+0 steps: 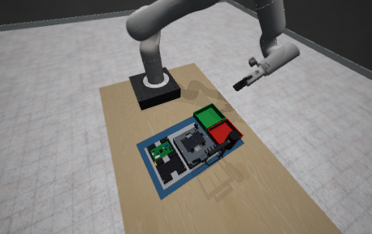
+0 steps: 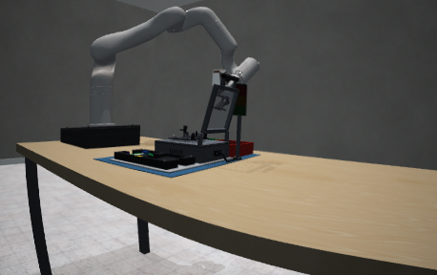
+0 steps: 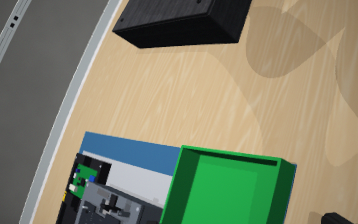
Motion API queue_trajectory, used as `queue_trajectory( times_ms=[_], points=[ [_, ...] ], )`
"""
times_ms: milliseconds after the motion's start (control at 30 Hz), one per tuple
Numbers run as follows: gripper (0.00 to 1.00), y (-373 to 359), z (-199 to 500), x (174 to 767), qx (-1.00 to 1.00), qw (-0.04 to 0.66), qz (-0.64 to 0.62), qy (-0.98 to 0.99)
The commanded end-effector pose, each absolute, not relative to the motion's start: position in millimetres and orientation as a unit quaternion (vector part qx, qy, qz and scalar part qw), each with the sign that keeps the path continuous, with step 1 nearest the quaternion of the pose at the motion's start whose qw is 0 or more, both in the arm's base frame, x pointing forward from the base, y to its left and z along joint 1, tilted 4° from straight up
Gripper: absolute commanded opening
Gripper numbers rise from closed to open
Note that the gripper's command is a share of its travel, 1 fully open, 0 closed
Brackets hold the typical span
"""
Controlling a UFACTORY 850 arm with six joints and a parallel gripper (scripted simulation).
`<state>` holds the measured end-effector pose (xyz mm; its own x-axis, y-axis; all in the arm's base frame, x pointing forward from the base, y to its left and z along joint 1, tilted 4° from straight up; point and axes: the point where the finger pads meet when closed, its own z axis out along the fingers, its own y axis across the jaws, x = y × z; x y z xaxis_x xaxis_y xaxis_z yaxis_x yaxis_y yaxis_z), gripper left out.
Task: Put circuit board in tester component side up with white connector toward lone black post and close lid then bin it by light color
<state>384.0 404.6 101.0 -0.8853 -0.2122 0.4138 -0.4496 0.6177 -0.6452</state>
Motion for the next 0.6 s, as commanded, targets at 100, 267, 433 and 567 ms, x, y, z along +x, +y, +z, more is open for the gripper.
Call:
queue_trajectory(
  times_ms=[100,267,433,567],
  points=[
    [1.00,363,112,396,0.113,0.138,0.371,-0.911],
    [1.00,327,121,407,0.050,0.131,0.351,-0.926],
    [1.00,298,128,415,0.000,0.126,0.334,-0.934],
    [1.00,275,133,421,-0.040,0.121,0.320,-0.939]
  ],
)
